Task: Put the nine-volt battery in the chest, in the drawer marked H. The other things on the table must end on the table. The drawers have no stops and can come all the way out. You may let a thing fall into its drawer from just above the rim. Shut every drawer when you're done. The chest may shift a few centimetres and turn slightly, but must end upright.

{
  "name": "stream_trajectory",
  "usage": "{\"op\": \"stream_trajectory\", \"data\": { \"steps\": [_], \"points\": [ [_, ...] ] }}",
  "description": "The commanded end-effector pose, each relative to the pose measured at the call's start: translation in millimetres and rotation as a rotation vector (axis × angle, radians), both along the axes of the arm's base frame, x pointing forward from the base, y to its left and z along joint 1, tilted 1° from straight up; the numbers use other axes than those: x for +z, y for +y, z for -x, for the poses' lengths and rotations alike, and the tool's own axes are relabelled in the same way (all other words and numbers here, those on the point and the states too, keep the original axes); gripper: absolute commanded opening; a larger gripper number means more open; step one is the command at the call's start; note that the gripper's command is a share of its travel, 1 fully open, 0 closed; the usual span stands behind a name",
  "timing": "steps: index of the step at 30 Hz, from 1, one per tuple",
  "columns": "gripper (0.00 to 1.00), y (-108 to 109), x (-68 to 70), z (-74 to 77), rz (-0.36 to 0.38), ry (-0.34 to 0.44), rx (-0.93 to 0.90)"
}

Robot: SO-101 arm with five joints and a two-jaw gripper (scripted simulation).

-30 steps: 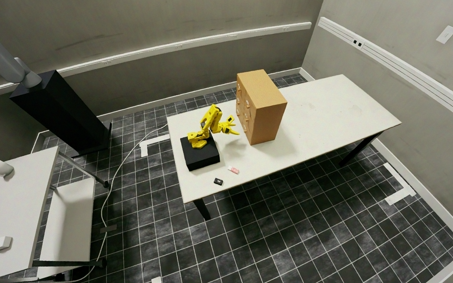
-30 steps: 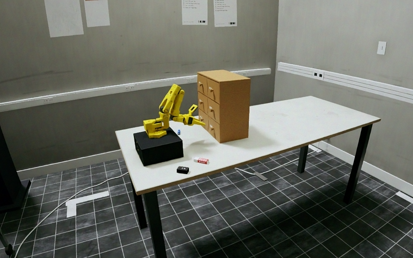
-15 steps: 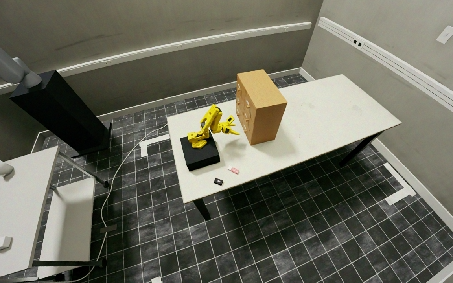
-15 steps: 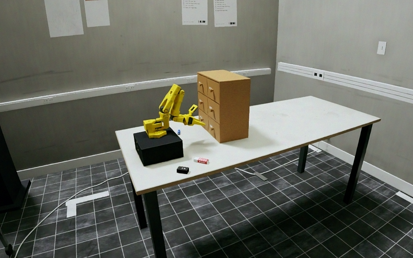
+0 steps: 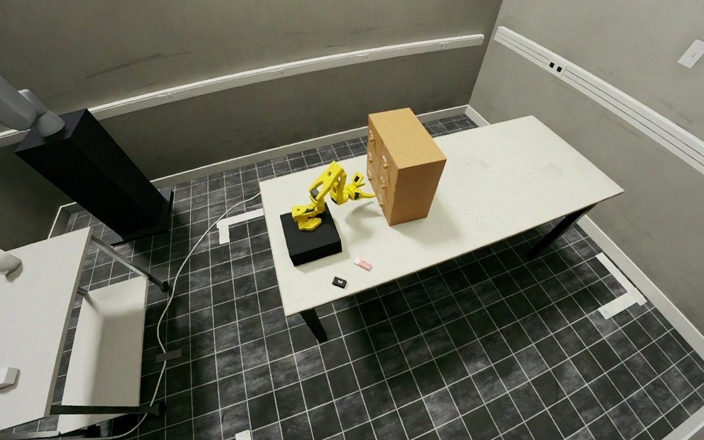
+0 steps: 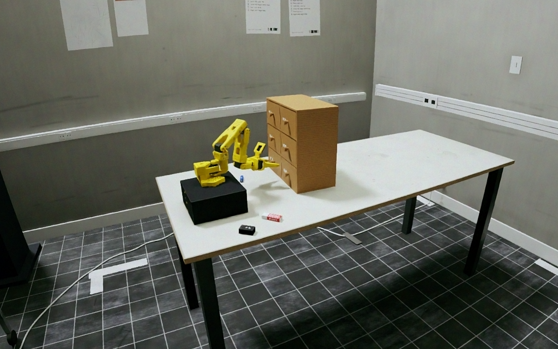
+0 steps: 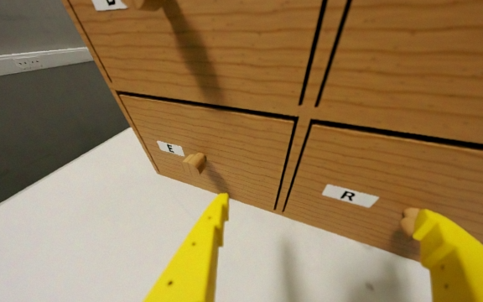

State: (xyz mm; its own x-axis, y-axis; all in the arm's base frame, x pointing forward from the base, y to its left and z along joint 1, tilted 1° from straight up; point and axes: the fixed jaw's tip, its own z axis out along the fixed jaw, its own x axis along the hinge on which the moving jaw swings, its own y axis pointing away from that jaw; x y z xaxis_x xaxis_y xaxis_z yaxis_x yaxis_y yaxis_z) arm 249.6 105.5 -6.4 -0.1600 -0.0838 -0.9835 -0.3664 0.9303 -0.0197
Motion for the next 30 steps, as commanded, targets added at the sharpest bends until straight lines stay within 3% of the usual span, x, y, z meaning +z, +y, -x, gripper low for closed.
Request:
{"op": "stream_trajectory", "data": {
  "steps": [1, 9, 30],
  "points": [
    [0.5, 14.3, -3.2, -4.6, -0.026, -0.041, 0.04],
    [0.5, 58.4, -13.4, 1.7, -0.073, -0.117, 0.185],
    [0.5, 58.4, -13.4, 1.7, -0.073, -0.117, 0.185]
  ]
}}
